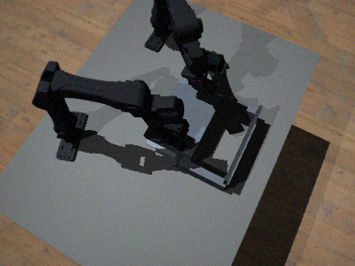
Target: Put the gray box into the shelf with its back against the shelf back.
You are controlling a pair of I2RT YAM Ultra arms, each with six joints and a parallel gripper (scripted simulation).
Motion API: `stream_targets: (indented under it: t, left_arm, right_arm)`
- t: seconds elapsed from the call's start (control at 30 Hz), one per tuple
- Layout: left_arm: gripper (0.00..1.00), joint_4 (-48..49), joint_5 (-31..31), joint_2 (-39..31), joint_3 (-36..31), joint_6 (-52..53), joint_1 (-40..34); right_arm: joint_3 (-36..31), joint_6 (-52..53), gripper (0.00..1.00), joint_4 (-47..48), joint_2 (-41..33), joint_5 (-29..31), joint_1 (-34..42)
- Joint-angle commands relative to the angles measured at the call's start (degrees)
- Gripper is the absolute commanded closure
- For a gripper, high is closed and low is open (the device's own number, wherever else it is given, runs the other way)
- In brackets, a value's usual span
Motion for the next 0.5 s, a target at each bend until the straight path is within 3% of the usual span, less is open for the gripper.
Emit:
stream_targets:
  t: [0.0,0.47]
  left_arm:
    - [0.85,2.6,-3.2,-0.6,4.0,1.3,1.7]
    - [0.85,2.1,-2.4,2.7,8.4,3.5,4.1]
  right_arm:
    - [4.9,-1.6,0.85,2.9,-0.2,1.6,-1.1]
    - [10.7,-2.5,0.85,1.5,4.4,1.1,-2.2]
